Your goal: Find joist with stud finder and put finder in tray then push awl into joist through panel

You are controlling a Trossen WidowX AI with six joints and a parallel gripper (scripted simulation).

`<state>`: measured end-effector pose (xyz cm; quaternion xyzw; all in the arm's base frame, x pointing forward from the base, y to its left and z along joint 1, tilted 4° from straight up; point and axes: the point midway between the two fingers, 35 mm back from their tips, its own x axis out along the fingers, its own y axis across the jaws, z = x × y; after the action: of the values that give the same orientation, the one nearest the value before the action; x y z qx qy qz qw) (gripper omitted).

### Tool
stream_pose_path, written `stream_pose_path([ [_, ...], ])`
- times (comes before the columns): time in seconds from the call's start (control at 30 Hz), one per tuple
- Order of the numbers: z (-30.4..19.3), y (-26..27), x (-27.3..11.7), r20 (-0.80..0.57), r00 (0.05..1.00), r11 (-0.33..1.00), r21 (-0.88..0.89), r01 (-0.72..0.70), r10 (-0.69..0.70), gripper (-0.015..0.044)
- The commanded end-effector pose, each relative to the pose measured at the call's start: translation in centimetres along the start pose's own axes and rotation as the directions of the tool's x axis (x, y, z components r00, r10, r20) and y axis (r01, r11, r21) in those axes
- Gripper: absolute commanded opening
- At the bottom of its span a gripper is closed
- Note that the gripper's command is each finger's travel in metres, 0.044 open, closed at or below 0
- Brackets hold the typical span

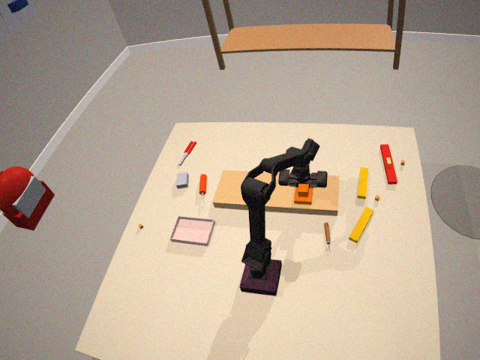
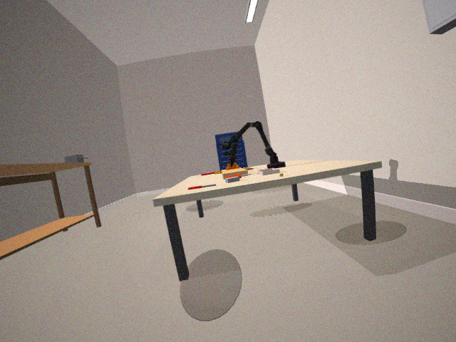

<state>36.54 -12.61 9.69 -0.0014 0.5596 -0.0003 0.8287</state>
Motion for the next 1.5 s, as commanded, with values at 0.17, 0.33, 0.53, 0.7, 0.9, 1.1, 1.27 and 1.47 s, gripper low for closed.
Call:
stream_pose_path([
  [0.17,0.1,-3.4,0.0,-0.001,1.0,1.0,0.003,0.006,-0.006,0.0],
  [0.33,0.1,-5.2,0.0,-0.001,1.0,1.0,0.002,0.008,-0.008,0.0],
  [0.53,0.0,-7.4,-0.1,-0.001,1.0,1.0,0.001,0.01,-0.01,0.0],
  [0.7,0.0,-8.3,-0.1,-0.001,1.0,1.0,0.001,0.011,-0.011,0.0],
  [0.9,0.0,-7.7,-0.1,0.0,1.0,1.0,0.002,0.009,-0.009,0.0],
  [1.1,0.3,-7.8,-0.8,0.0,1.0,1.0,0.002,0.009,-0.009,0.0],
  [1.27,1.2,-8.1,-2.9,0.0,1.0,1.0,0.001,0.01,-0.01,0.0],
  [1.47,2.0,-8.3,-5.7,-0.001,1.0,1.0,0.001,0.011,-0.011,0.0],
])
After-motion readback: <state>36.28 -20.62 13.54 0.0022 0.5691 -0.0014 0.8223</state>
